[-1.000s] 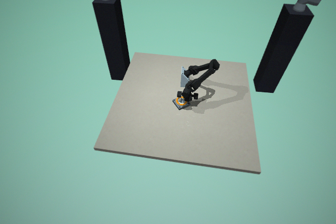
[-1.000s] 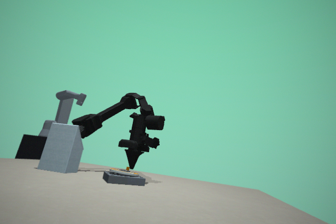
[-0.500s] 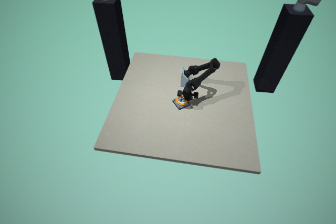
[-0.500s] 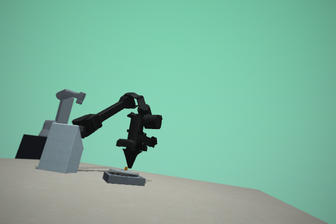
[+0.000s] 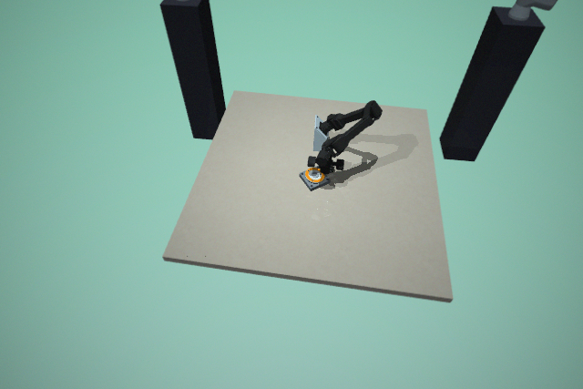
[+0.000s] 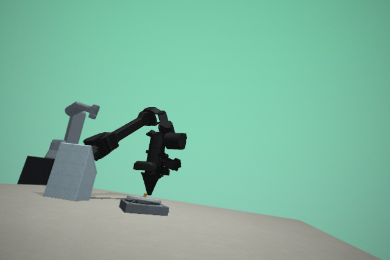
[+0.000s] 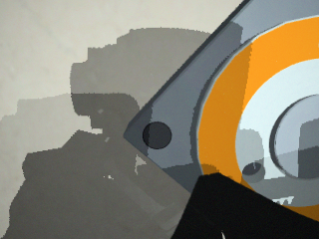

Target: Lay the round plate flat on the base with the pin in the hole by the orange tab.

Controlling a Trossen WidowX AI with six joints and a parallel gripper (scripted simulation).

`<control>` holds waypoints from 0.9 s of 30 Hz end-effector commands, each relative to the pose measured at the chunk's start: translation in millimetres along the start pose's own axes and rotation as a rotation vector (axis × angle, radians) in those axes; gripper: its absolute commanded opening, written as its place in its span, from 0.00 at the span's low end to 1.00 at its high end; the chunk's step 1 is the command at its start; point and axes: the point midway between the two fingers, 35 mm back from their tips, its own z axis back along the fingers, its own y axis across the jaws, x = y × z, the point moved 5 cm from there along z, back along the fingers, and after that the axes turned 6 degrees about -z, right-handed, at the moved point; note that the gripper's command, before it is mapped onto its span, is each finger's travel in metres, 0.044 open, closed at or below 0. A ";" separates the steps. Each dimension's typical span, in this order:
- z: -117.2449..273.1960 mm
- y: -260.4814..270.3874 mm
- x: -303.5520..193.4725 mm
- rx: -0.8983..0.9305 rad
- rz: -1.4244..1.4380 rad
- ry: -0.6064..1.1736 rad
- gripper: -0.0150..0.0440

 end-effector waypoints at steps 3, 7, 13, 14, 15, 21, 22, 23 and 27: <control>-3.2 -2.0 -8.3 -0.003 -0.009 0.019 0.25; -3.1 -2.5 -9.6 -0.003 -0.009 0.019 0.25; -3.1 -3.7 -12.0 -0.003 -0.009 0.019 0.25; -3.2 -4.0 -12.4 -0.003 -0.009 0.019 0.25; -3.1 -4.2 -12.6 -0.003 -0.009 0.019 0.25; -3.1 -5.2 -14.4 -0.003 -0.009 0.019 0.25; -3.0 -5.4 -14.8 -0.003 -0.009 0.019 0.25; -3.0 -5.7 -15.2 -0.003 -0.009 0.019 0.25; -3.0 -6.7 -16.8 -0.003 -0.009 0.019 0.25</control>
